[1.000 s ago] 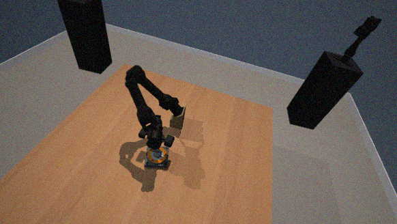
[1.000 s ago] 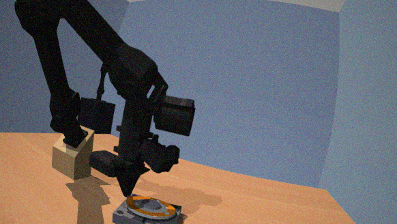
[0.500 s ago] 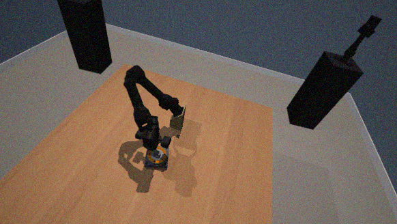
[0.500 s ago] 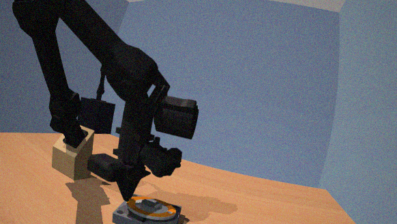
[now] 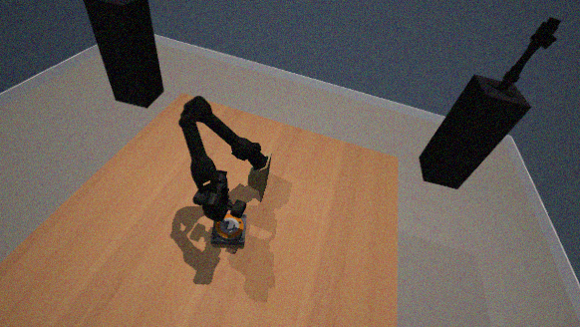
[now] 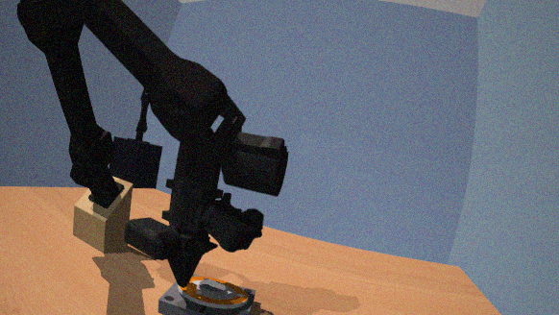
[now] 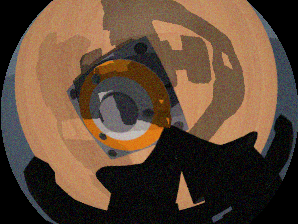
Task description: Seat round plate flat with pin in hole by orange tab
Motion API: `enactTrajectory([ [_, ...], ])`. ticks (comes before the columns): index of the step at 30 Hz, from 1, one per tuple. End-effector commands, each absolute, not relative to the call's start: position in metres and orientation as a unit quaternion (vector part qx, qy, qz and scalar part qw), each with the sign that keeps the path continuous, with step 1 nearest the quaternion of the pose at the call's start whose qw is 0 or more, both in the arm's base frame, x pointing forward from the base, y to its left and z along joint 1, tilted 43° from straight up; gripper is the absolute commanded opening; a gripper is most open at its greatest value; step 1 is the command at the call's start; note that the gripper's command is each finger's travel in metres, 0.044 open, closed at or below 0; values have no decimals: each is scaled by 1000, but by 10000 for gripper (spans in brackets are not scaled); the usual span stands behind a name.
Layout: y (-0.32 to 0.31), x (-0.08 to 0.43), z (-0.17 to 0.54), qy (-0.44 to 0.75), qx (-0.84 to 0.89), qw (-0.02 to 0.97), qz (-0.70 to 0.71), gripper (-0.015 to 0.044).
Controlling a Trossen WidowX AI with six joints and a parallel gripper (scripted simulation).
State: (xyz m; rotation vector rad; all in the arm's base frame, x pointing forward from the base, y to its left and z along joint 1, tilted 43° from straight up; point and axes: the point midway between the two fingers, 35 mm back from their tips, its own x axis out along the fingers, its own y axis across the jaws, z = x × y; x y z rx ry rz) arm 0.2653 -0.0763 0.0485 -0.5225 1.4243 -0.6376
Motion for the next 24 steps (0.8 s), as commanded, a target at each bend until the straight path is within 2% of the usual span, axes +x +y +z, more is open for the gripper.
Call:
enactTrajectory([
  [1, -78, 272, 51, 633, -235, 681, -285, 0],
  [24, -80, 288, 55, 632, -235, 681, -285, 0],
])
